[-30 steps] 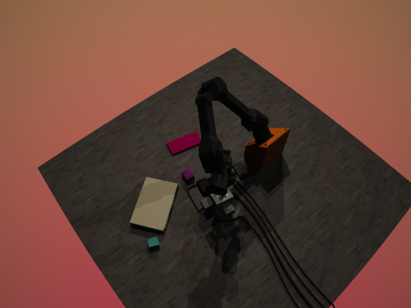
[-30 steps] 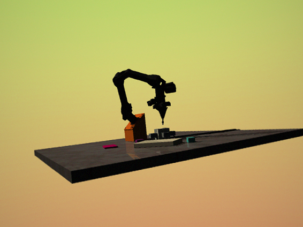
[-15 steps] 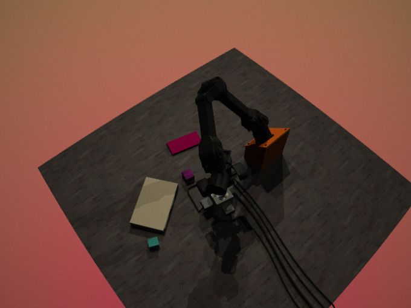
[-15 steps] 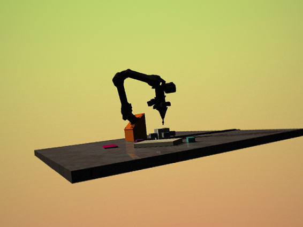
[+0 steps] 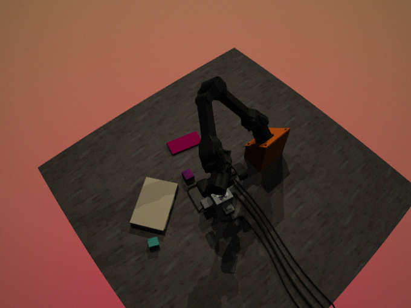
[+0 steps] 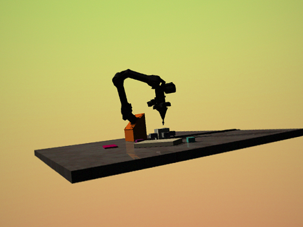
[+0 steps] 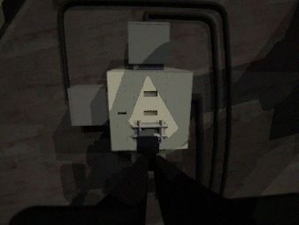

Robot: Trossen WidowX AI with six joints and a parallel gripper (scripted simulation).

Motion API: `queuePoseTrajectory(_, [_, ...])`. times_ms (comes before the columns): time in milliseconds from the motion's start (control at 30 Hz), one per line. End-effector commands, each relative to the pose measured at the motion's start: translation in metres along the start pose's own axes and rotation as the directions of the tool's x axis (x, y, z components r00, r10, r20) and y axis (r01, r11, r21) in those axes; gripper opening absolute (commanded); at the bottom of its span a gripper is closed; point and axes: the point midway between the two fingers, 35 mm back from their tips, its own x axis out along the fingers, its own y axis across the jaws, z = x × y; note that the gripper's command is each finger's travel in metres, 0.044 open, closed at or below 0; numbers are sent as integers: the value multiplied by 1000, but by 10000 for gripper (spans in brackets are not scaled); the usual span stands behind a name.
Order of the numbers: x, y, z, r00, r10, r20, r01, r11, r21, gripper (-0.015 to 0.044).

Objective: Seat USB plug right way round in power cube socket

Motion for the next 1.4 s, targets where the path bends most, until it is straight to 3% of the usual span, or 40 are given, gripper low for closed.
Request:
queuePoseTrajectory(0, [2,-2,0,1000,-8,-2,8,1000,-8,0])
queuePoseTrajectory(1367, [7,-4,-1,1000,-9,-26,9,1000,-15,0])
